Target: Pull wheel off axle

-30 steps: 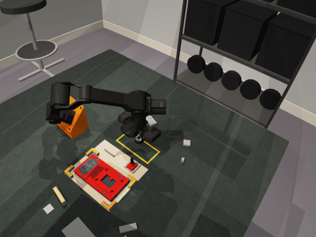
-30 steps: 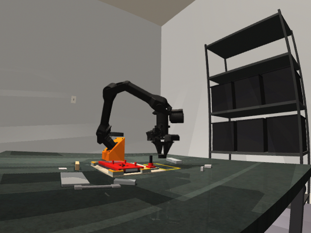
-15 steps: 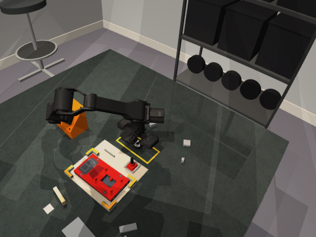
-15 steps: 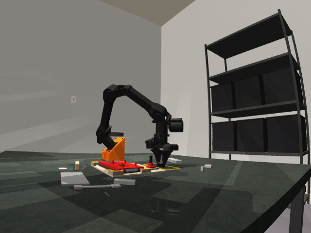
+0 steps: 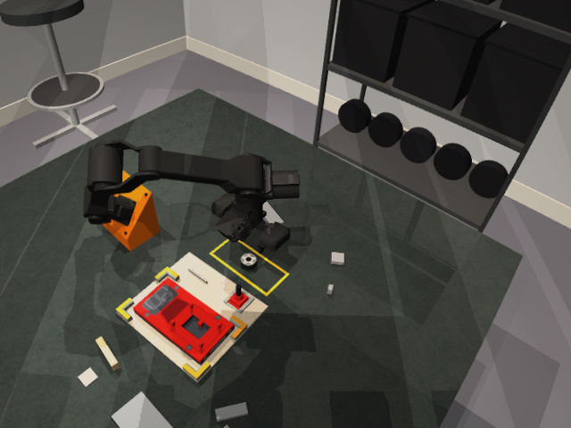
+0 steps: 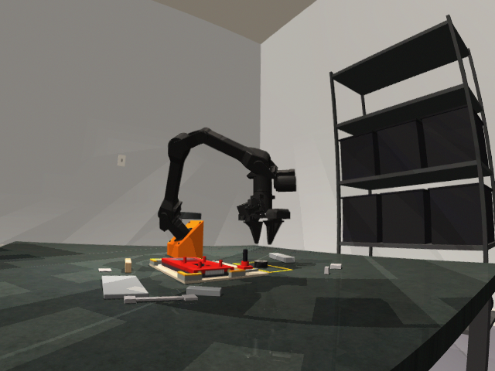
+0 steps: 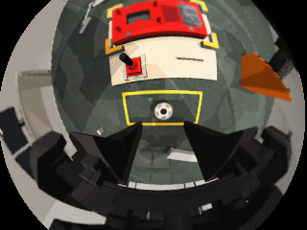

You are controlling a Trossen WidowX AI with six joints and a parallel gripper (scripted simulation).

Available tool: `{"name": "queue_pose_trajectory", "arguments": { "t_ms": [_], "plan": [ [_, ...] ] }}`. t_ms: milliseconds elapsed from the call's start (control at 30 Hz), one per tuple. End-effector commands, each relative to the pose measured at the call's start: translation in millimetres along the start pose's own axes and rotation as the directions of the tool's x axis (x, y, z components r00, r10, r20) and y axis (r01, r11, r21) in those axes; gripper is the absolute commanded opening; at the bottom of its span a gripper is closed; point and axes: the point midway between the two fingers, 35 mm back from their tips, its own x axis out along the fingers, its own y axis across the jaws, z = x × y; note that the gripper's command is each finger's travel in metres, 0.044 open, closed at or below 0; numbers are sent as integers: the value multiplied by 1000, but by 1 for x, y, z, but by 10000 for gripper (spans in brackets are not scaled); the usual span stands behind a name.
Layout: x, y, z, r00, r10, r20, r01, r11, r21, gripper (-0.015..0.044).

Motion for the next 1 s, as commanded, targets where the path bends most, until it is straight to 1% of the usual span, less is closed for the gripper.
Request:
{"name": "queue_pose_trajectory", "arguments": {
  "t_ms": [0, 100, 133, 233, 300, 967],
  "plan": [
    [-1, -7, 3, 1000, -8, 3, 8, 1000, -2, 353],
    [-23, -36, 14, 1000, -14, 1, 14, 1000, -2, 431],
    [-30, -46, 18, 1000, -17, 1, 17, 1000, -2, 440],
    [-46, -76, 32, 1000, -23, 5, 23, 1000, -1, 440],
    [-49, -83, 35, 1000, -24, 6, 24, 1000, 0, 440],
    [-49, -83, 35, 1000, -24, 6, 24, 1000, 0, 440]
  ]
}}
